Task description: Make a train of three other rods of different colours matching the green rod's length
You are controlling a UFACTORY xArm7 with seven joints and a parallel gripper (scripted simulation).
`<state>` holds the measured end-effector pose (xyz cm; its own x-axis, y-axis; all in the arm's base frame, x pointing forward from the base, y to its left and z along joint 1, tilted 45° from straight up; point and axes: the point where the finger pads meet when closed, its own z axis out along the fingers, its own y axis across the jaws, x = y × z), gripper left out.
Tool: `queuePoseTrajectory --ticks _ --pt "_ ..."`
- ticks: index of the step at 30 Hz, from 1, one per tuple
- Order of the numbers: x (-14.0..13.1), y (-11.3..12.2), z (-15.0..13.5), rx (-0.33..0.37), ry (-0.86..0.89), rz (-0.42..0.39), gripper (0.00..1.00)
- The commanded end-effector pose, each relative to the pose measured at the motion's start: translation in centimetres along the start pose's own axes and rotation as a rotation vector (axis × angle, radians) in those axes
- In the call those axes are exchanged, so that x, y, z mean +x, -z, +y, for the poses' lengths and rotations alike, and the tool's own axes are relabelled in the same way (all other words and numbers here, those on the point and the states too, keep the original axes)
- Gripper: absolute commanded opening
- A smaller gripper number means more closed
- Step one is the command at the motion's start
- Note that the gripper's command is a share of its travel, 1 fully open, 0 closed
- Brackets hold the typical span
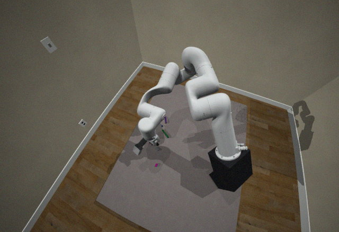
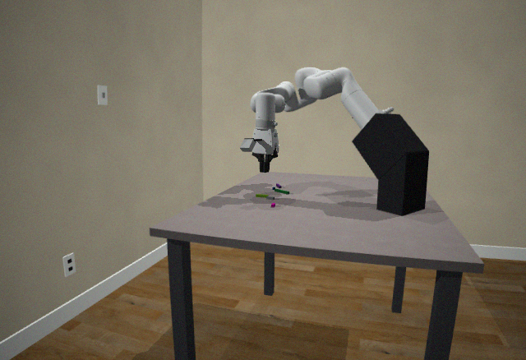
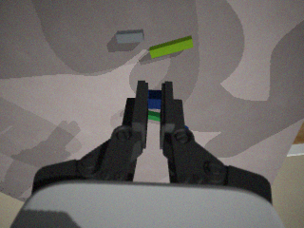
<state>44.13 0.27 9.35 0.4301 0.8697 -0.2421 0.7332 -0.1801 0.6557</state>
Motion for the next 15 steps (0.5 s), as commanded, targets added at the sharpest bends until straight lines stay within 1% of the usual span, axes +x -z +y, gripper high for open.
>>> queuePoseTrajectory --ticks 1,7,15 --pt "3.8 -0.6 -1.5 -0.005 -0.079 -0.028 0.04" --pt "6.5 -0.4 -3.0 -0.006 -0.139 -0.024 0.04" --pt "6.6 -0.4 -3.1 -0.006 -0.140 -0.024 0.04"
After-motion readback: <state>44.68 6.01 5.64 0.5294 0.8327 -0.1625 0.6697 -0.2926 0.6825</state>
